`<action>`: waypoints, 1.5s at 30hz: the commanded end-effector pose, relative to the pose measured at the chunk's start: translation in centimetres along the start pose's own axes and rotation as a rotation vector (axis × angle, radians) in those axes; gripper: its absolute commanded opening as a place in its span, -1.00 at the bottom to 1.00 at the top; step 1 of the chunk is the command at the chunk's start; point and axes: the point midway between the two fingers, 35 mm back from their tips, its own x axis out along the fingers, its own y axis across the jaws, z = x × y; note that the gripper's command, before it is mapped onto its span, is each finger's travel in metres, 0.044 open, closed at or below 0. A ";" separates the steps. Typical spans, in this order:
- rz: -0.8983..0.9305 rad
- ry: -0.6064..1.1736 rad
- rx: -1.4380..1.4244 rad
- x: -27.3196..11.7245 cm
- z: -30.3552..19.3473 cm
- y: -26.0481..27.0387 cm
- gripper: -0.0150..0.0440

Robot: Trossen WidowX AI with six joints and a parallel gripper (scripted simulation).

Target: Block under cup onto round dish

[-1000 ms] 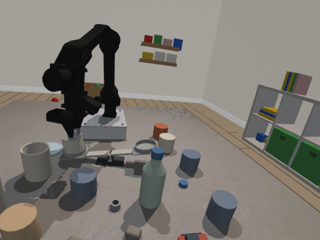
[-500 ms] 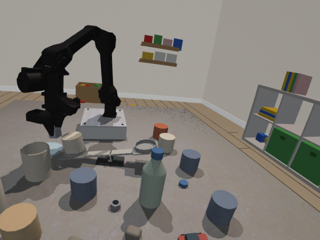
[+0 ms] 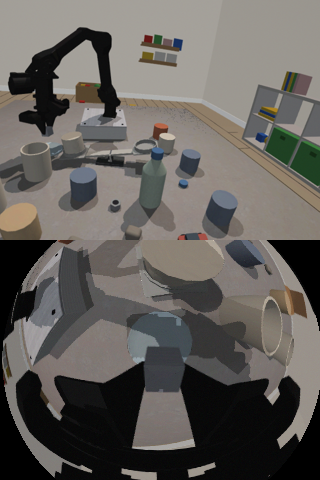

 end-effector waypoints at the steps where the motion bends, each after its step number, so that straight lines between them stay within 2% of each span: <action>1: 0.002 -0.007 -0.012 1.0 0.1 0.1 -0.49; 7: 0.003 -0.007 -0.012 4.0 0.1 0.1 -0.49; 25: 0.003 -0.007 -0.012 6.1 0.2 0.1 -0.49; 41: 0.001 -0.004 -0.013 5.5 0.1 0.0 0.93; 42: 0.001 -0.004 -0.012 5.1 0.1 0.0 1.00; 45: 0.002 -0.004 -0.008 2.2 0.0 0.0 1.00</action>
